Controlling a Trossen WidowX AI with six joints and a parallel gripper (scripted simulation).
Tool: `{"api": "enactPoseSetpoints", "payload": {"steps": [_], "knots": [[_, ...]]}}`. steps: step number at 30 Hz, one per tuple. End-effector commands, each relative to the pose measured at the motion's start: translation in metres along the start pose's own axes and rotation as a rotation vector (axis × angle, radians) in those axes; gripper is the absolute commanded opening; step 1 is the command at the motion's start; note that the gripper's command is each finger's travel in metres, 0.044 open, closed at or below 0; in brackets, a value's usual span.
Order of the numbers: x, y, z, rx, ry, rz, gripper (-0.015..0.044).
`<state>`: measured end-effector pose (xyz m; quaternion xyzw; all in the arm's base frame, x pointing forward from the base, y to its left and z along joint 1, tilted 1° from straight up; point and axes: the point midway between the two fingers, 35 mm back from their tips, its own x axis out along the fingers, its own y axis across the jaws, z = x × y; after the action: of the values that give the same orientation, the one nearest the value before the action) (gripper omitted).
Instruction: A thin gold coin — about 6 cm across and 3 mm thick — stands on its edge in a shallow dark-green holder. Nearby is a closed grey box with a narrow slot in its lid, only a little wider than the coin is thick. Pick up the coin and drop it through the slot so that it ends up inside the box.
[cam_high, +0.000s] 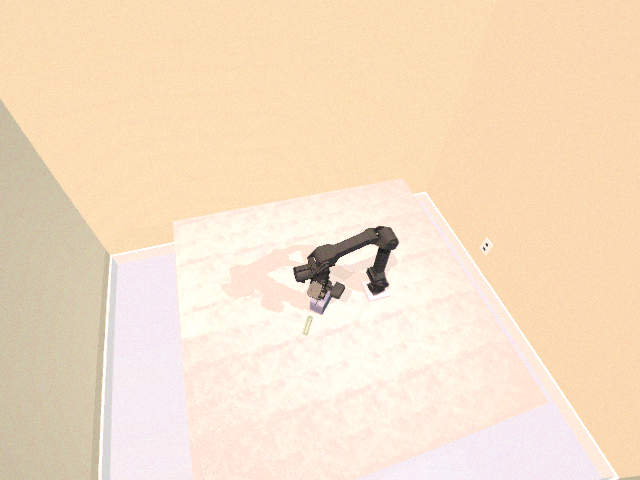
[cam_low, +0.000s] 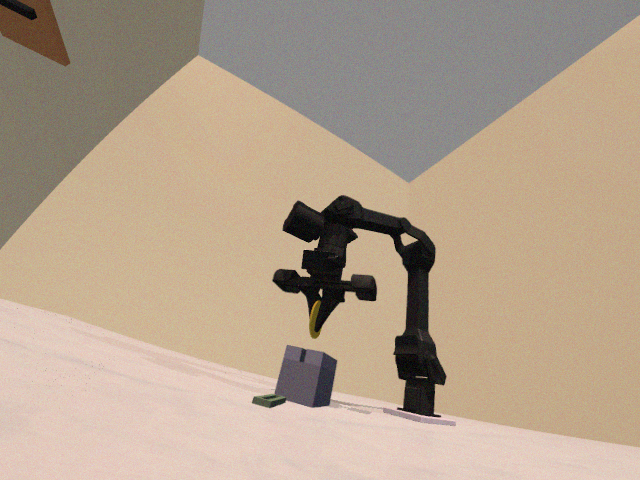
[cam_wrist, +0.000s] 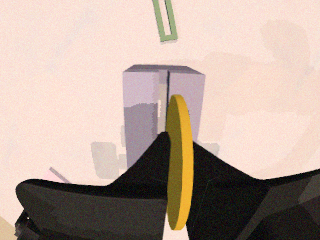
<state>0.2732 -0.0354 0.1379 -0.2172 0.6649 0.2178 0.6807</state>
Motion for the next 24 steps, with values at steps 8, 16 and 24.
{"api": "enactPoseSetpoints", "payload": {"steps": [8,16,24], "knots": [[0.0011,0.0015,-0.0090,0.001,0.002,0.001,0.0000],[0.0014,0.0016,-0.0102,0.000,0.002,0.001,0.0000],[0.0029,0.0017,-0.0160,-0.010,0.002,0.001,0.0000]]}}
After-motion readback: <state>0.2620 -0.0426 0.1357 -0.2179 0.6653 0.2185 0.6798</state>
